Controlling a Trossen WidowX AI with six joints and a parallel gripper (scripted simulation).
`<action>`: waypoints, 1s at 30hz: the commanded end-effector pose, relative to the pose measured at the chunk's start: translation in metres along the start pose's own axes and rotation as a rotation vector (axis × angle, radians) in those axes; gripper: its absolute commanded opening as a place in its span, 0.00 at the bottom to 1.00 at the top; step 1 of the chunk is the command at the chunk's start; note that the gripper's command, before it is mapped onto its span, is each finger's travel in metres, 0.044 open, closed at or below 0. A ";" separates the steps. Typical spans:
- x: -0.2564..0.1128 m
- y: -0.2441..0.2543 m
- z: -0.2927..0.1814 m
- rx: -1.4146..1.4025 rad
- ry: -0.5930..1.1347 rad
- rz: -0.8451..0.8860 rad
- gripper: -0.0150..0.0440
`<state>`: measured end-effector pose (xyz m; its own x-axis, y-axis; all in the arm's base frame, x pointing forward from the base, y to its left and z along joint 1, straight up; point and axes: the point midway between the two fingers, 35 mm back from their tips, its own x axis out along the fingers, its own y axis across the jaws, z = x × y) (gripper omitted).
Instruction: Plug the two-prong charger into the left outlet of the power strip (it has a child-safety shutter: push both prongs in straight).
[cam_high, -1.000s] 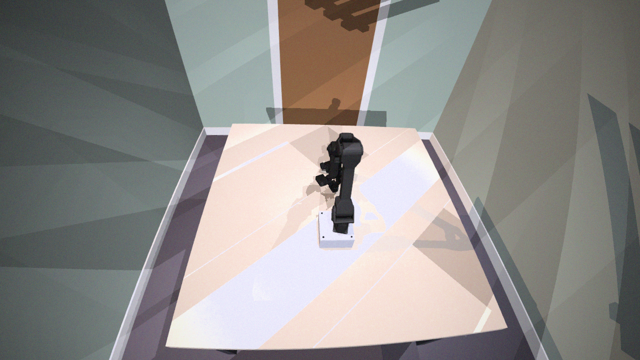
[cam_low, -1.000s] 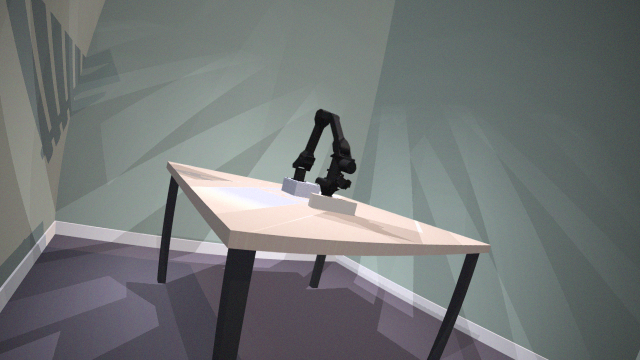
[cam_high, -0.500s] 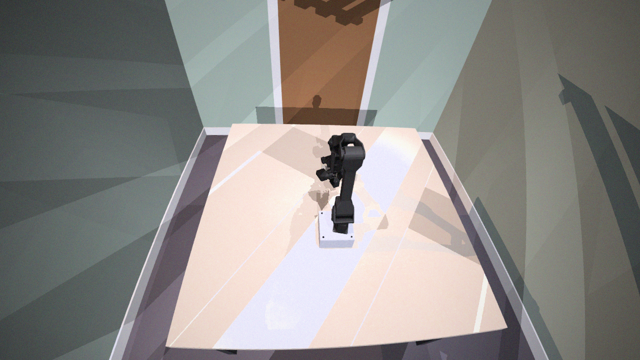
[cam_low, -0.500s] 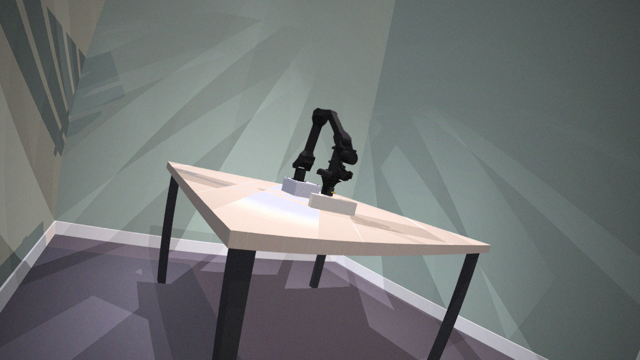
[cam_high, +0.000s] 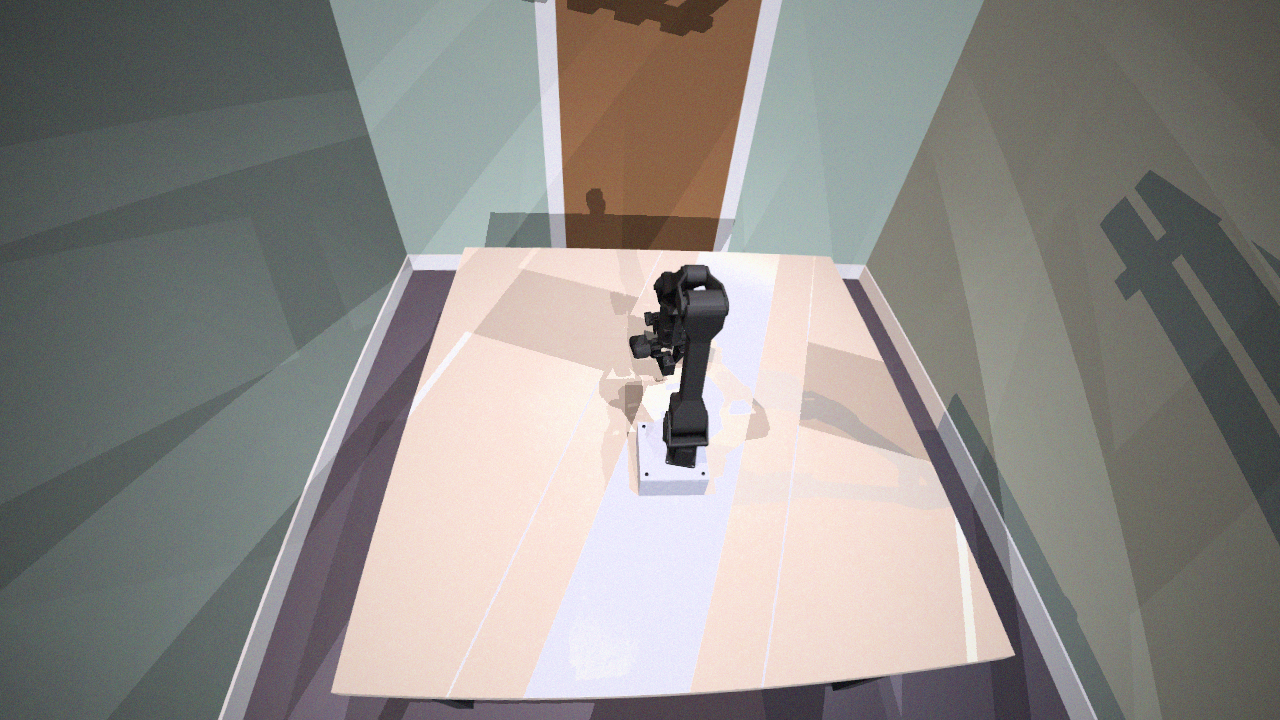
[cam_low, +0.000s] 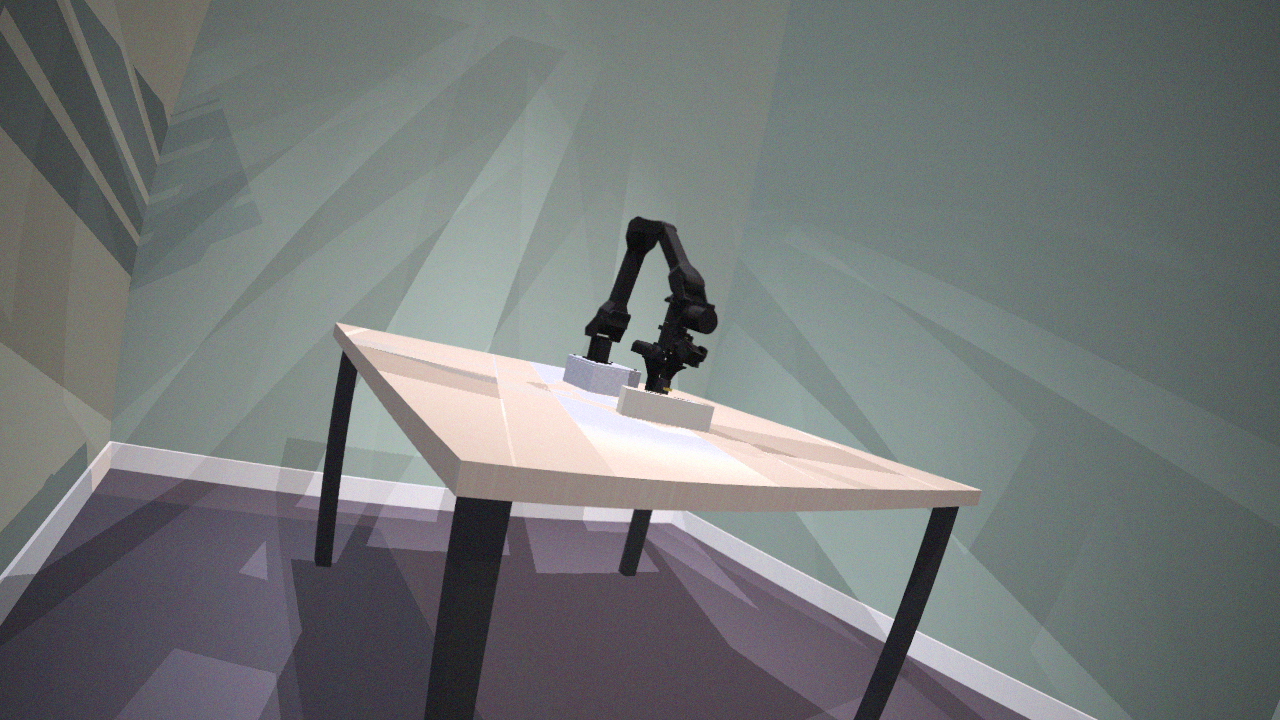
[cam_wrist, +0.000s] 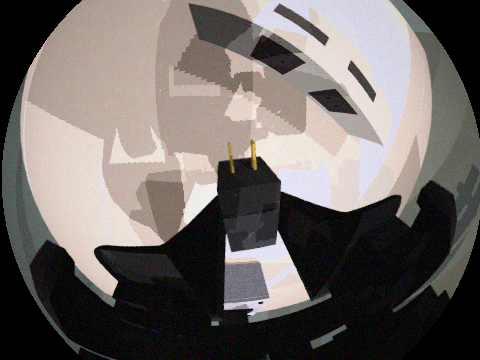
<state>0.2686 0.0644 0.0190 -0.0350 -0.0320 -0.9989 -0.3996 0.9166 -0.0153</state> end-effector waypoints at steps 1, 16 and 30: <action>0.005 0.003 0.002 0.064 0.001 0.008 0.25; 0.017 0.009 0.008 0.270 0.001 0.021 0.25; 0.028 0.014 0.013 0.463 0.004 0.033 0.25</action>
<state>0.2742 0.0792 -0.0061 -0.0412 -0.0063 -0.9991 0.0028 1.0000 -0.0064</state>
